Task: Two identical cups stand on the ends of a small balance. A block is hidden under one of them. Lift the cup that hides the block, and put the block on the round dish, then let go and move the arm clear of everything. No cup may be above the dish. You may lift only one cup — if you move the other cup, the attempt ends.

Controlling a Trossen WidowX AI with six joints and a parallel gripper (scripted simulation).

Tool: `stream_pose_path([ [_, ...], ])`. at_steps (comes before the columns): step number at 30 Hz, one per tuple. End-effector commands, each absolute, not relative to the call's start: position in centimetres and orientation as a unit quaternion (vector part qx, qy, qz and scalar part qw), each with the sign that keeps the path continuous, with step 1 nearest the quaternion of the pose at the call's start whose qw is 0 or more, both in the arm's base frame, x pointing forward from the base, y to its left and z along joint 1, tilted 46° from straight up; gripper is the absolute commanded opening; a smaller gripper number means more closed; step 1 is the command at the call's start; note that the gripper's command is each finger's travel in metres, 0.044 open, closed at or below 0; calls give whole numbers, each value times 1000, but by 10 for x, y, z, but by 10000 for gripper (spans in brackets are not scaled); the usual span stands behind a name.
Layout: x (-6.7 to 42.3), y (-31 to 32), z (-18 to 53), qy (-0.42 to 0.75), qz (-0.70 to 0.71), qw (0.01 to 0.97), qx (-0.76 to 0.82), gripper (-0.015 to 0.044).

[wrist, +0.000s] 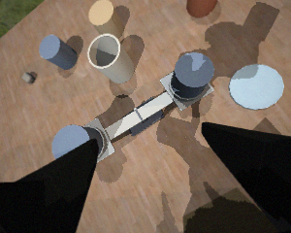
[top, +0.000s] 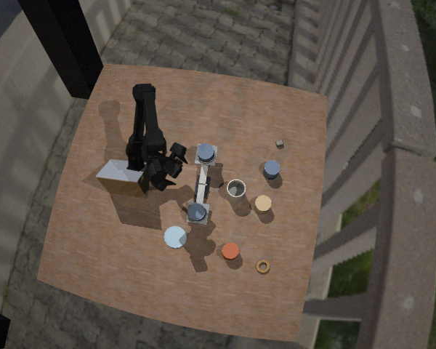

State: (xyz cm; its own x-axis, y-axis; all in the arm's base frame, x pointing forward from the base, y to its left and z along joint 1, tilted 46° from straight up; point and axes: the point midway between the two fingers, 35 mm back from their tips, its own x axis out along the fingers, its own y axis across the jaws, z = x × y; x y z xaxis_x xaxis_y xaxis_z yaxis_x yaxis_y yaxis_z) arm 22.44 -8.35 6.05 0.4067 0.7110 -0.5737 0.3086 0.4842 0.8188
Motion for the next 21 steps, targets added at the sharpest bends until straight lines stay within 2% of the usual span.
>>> stream_pose_path([
  [1, 234, -87, 50, 555, 120, 644, 512, 440],
  [21, 286, -83, -21, 679, -82, 420, 596, 440],
])
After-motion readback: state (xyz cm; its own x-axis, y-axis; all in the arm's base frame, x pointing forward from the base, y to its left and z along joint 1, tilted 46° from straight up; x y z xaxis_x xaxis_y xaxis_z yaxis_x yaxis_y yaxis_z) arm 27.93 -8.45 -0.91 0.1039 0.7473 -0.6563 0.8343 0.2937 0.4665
